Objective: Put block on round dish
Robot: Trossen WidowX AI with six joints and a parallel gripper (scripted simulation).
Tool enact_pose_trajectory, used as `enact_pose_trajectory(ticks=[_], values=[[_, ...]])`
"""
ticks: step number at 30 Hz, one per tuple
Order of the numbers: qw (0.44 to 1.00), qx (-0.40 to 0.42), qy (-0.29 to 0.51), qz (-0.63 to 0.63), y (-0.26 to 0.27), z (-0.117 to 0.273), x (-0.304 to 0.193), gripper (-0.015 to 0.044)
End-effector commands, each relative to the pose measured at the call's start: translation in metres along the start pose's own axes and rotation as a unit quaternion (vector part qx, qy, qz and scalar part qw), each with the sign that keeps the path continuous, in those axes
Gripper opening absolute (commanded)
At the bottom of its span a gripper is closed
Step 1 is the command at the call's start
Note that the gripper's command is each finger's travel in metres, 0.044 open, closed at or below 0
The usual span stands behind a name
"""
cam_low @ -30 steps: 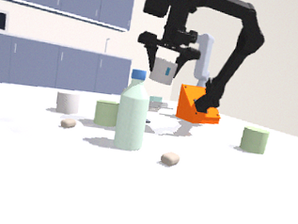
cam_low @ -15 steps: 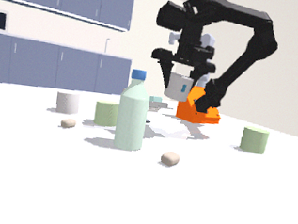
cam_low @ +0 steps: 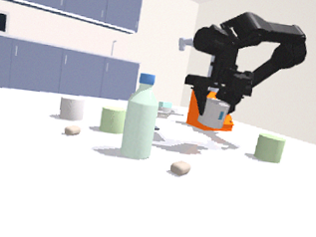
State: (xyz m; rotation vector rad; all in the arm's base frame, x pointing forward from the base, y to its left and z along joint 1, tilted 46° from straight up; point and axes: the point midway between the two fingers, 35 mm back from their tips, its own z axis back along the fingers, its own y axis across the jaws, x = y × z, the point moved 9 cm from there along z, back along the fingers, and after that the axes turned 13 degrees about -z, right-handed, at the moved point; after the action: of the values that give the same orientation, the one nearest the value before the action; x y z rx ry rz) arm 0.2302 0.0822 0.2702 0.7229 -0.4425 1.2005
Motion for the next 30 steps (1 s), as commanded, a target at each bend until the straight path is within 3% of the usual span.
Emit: enact_pose_trajectory(ticks=[1,30], values=[[1.000,0.006,-0.004,0.004,0.021,-0.009,0.001,0.0000],[1.000,0.006,-0.005,0.005,0.022,-0.062,0.001,0.0000]])
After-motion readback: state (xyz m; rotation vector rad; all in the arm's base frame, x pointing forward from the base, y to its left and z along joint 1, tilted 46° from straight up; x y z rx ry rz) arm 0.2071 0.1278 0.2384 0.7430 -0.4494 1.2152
